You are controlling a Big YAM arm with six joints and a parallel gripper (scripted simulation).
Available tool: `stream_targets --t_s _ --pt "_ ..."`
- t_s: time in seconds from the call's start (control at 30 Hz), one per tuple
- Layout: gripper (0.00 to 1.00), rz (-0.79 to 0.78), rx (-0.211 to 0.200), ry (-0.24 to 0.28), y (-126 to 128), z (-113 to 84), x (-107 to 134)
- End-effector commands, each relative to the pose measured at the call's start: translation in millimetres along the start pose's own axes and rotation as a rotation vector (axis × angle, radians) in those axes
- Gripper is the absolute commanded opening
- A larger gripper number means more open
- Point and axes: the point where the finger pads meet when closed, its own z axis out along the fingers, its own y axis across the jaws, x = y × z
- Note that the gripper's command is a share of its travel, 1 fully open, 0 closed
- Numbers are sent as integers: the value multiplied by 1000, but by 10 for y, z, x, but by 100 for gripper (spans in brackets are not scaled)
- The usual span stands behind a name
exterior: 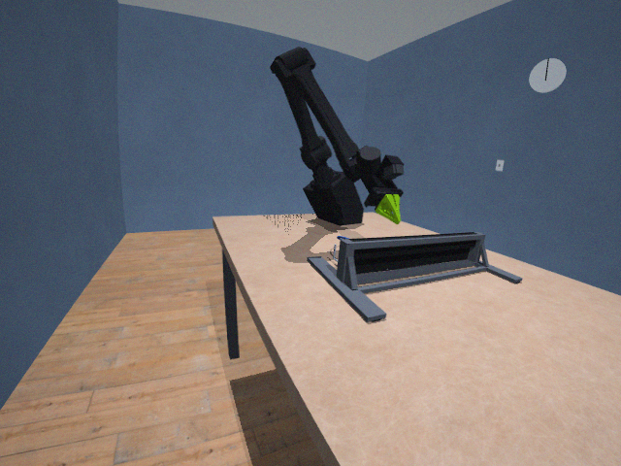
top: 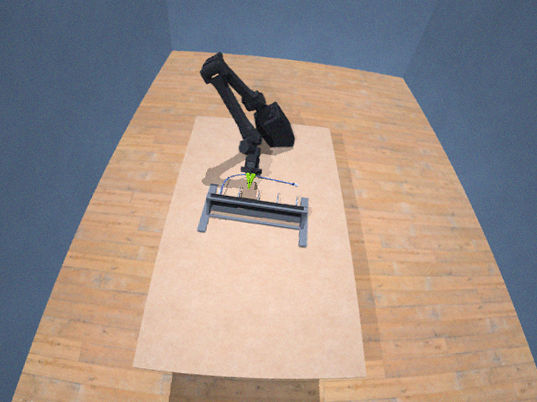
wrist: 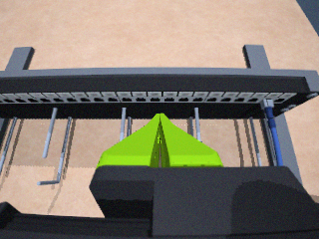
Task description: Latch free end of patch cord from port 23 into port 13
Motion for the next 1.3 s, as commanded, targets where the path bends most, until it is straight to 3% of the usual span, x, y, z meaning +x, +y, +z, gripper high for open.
stream_targets --t_s 0.0,0.23,0.47,0.93,1.27 --pt "0 4 -12 -28 106 54 -150" --pt "0 3 -14 -24 110 32 -122" --pt "0 6 -12 -24 84 -167 -123" --pt "0 9 -12 -19 51 -1265 -87" --pt "0 9 -12 -18 47 -1437 -78"
